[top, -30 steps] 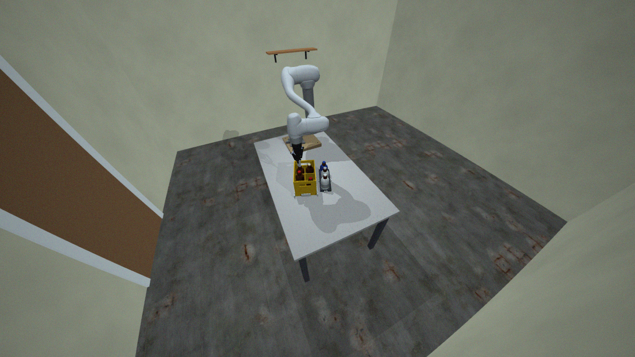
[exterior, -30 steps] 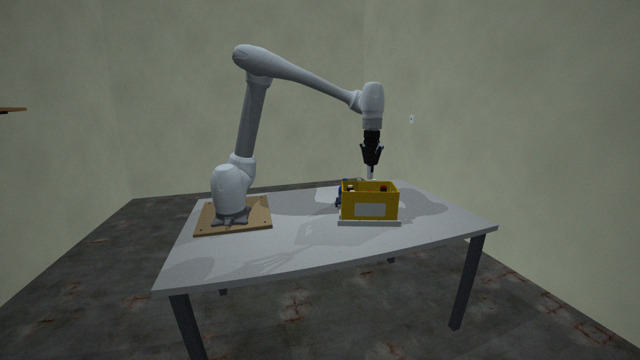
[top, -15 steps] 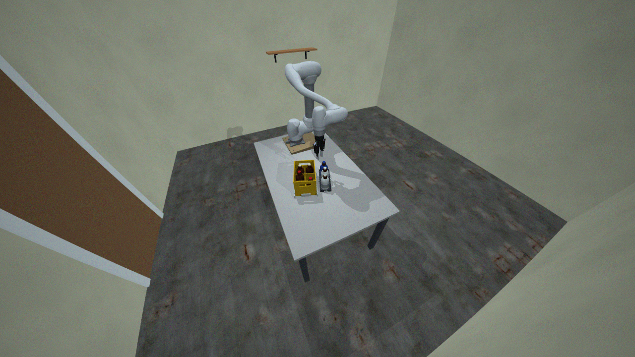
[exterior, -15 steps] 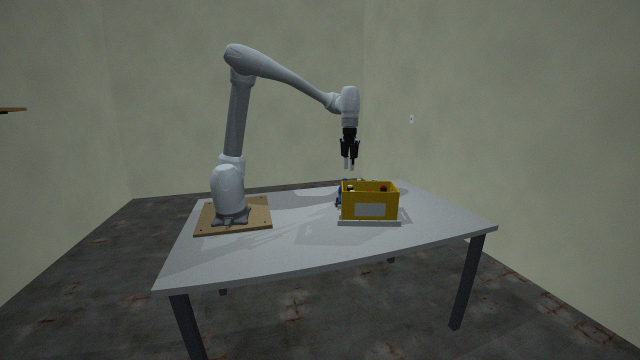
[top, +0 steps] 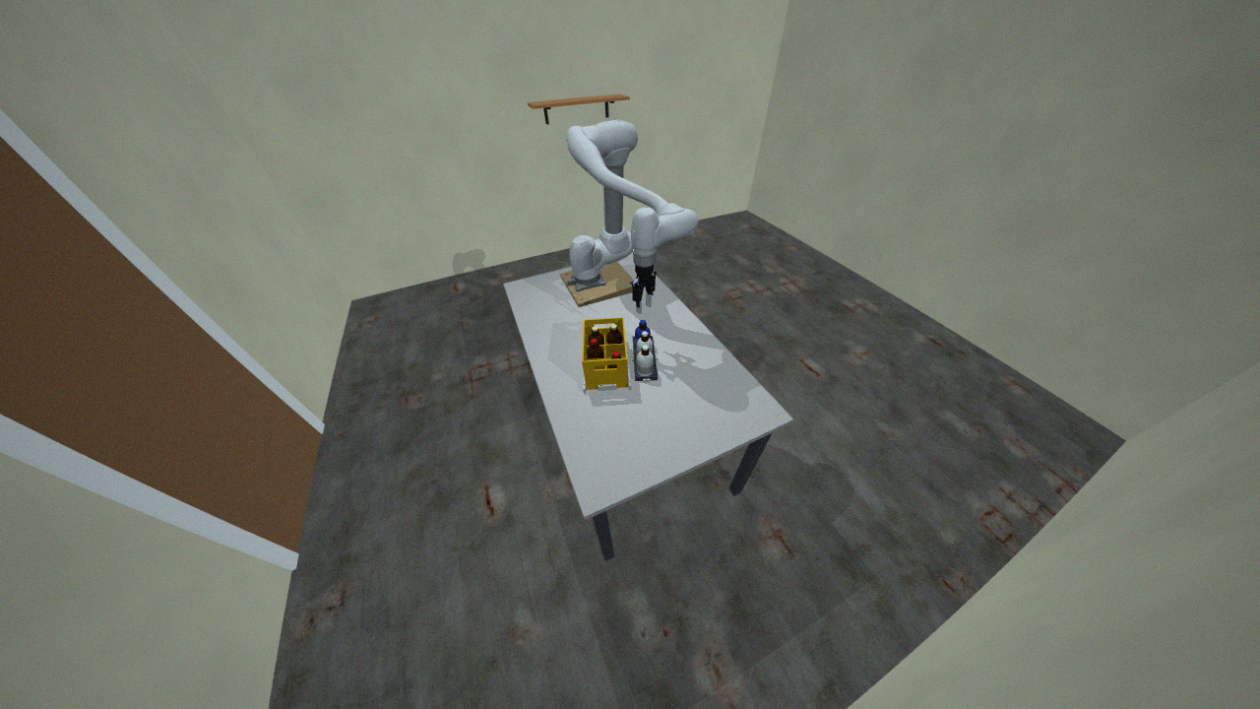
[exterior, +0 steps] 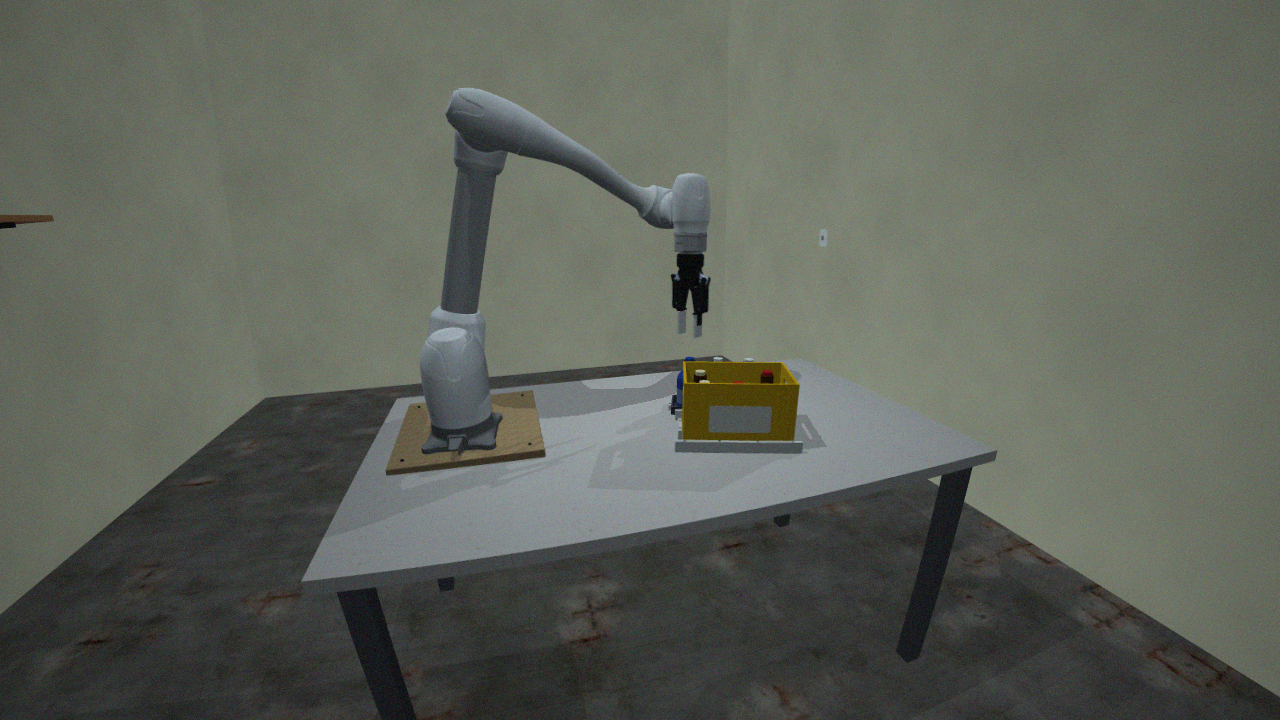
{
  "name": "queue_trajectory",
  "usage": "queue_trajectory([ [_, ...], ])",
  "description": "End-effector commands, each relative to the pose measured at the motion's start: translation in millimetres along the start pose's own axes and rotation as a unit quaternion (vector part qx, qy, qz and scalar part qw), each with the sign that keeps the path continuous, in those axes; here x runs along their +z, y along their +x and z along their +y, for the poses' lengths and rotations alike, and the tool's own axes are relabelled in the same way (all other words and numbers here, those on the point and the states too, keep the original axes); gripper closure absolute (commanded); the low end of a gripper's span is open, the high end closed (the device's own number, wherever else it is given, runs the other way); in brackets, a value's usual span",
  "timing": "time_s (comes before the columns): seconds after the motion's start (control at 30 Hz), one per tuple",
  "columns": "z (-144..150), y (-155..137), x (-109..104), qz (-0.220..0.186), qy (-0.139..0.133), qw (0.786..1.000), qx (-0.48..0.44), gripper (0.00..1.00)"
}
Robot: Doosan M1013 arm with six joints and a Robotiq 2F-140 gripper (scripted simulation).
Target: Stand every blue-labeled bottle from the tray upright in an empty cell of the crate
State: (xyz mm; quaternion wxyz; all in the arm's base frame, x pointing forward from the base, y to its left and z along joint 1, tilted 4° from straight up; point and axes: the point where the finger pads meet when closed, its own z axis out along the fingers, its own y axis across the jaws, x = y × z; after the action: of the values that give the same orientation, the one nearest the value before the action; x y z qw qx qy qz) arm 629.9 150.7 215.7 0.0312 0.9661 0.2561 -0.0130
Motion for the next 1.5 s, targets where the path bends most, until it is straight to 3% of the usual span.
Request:
queue_trajectory([
  [0.0,0.0,0.0,-0.1,0.0,0.0,1.0,0.0,0.62],
  [0.83,0.0,0.0,1.6,0.0,0.0,1.0,0.0,0.62],
  [1.47,0.0,0.0,19.0,0.0,0.0,1.0,0.0,0.62],
])
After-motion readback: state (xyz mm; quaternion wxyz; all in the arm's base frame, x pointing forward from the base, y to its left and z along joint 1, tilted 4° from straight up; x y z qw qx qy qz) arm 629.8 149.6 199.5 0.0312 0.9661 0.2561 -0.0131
